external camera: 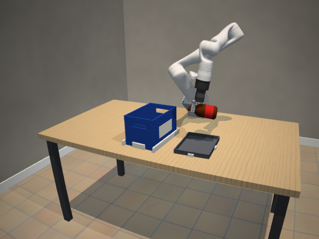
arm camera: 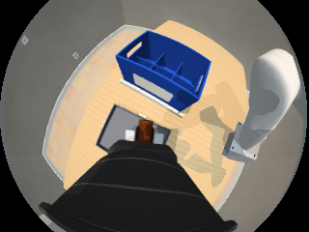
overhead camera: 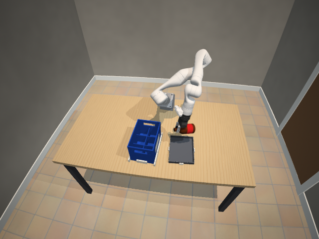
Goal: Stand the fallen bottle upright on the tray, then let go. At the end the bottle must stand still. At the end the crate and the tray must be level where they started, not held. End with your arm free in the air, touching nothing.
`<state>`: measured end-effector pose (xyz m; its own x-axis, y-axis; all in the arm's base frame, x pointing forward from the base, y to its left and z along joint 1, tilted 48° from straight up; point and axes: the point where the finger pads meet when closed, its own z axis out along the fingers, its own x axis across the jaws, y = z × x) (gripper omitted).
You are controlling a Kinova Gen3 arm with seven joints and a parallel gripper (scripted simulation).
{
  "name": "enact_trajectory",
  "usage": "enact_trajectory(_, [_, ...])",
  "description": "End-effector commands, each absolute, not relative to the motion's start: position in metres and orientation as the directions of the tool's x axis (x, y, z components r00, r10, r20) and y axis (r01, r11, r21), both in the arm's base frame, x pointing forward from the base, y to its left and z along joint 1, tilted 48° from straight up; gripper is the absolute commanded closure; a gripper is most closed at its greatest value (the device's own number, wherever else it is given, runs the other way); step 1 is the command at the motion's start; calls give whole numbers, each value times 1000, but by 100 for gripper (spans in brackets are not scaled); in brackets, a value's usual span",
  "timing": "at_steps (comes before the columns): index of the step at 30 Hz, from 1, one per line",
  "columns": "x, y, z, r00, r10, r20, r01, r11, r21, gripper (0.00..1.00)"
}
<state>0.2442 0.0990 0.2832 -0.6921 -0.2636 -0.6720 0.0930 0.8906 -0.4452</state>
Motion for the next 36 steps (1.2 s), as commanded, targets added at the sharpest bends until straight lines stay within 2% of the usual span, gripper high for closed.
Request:
enact_trajectory(1, [242,98,283,-696,-259,-670,103,887,-450,100])
enact_trajectory(36, [242,100,283,-695,-259,-671,218,813,-540,100])
